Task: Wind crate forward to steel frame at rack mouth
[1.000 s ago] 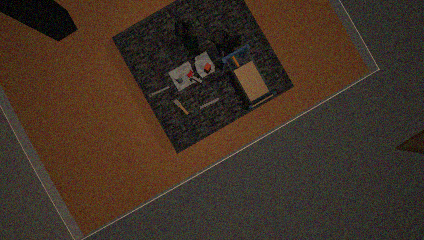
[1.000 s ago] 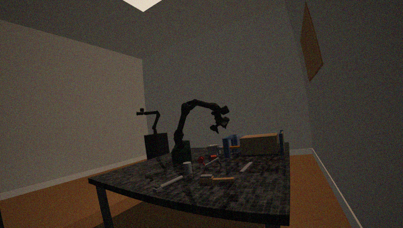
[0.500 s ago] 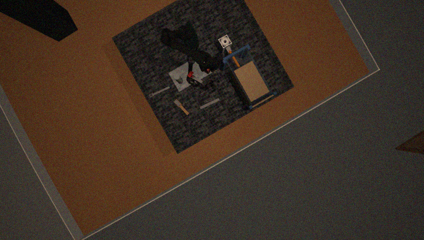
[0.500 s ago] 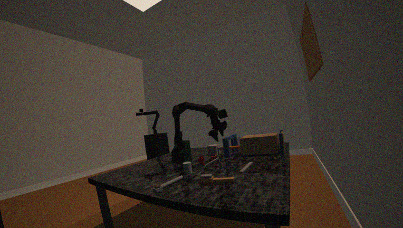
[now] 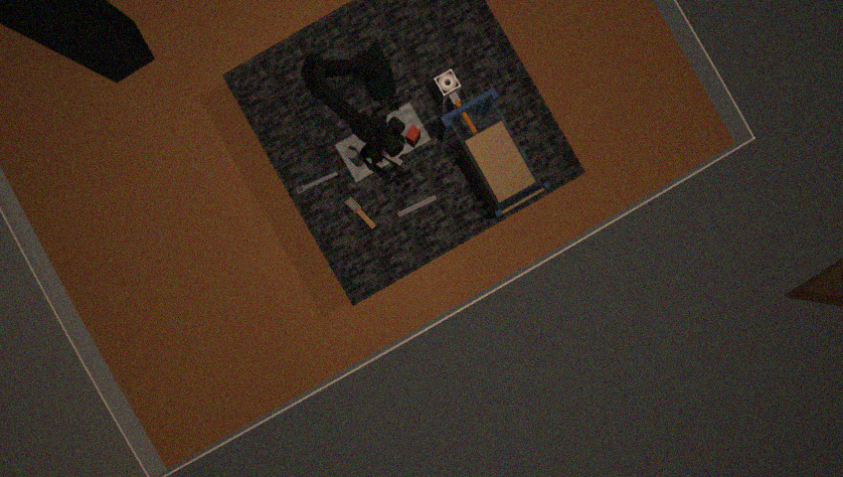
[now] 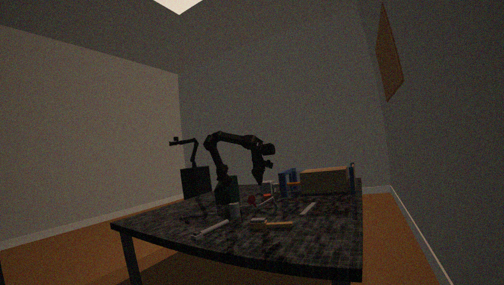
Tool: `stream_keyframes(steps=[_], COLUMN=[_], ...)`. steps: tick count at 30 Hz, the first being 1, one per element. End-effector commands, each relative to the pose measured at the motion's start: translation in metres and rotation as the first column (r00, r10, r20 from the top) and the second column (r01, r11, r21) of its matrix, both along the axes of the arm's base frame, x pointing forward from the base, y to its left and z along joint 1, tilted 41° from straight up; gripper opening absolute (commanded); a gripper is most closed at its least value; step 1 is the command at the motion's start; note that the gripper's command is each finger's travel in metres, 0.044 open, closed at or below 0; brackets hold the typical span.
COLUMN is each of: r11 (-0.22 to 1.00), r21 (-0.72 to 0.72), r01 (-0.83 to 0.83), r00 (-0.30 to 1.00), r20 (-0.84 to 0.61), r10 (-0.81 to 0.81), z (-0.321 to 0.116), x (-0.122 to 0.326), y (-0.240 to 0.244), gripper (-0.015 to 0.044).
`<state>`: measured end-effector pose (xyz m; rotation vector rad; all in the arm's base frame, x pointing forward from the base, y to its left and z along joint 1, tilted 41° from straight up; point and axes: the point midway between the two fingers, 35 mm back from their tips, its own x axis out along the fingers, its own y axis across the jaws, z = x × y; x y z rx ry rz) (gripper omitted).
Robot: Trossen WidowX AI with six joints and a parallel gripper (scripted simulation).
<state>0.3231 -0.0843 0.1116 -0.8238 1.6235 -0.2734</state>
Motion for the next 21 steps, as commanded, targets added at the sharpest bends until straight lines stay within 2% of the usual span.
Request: stream_keyframes(steps=[1,9,14,19,21], r11=[0.999,0.999,0.999,0.999,0.999], r21=[-0.022,-0.022,-0.025,-0.025,-0.026], r01=[-0.035,-0.035,-0.035,-0.035,-0.035], r00=[0.999,0.999,0.999,0.999,0.999], r20=[-0.040,-0.040,-0.040,-0.040,-0.040], r10=[0.034,0.034,0.034,0.034,0.034], z=[0.006,0.006,-0.035,-0.038,-0.054], x=[-0.005,-0.010,-0.011,-0.011,-0.010], y=[-0.007,-0.011,-0.048,-0.052,-0.066], gripper=[0.0440,0.0440,0.0440,0.0440,0.0440])
